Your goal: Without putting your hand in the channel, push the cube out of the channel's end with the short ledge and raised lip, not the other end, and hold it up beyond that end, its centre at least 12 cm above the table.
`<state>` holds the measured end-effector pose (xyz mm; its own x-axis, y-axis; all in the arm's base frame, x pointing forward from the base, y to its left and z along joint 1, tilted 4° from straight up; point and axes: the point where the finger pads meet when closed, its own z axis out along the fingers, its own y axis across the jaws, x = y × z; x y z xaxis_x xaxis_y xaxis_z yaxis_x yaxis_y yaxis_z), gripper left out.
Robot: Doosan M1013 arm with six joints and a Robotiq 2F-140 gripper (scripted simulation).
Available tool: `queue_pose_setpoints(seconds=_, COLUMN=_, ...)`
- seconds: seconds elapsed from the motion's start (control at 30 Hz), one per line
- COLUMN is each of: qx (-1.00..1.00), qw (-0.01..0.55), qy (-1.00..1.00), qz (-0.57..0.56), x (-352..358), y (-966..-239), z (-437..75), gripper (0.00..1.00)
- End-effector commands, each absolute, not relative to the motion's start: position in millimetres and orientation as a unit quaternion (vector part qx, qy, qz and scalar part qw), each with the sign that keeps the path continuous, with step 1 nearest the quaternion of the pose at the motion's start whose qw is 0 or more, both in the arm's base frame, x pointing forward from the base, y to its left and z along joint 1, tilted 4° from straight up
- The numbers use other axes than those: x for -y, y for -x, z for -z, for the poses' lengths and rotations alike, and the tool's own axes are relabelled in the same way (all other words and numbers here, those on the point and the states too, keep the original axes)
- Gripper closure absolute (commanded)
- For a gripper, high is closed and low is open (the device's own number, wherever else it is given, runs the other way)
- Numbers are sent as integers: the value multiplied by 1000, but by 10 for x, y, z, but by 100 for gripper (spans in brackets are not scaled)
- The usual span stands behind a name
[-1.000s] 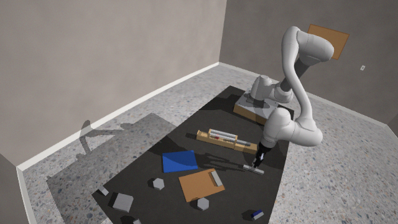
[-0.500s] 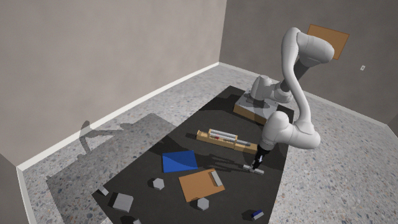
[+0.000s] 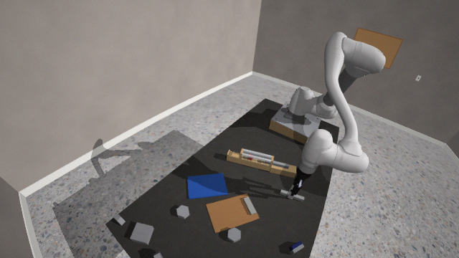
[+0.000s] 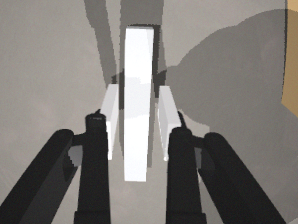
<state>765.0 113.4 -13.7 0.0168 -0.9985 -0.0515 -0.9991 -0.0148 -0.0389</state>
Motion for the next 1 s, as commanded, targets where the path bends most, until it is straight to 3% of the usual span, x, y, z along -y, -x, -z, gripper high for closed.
queue_pose_setpoints(seconds=0.0, qx=-700, qw=34, qy=714, qz=-5, x=-1185, y=-7649, z=156, gripper=77)
queue_pose_setpoints(seconds=0.73, qx=-700, qw=34, qy=714, qz=-5, x=-1185, y=-7649, z=156, gripper=77)
queue_pose_setpoints(seconds=0.77, qx=-700, qw=34, qy=714, qz=-5, x=-1185, y=-7649, z=156, gripper=100)
queue_pose_setpoints(seconds=0.97, qx=-700, qw=34, qy=714, qz=-5, x=-1185, y=-7649, z=156, gripper=100)
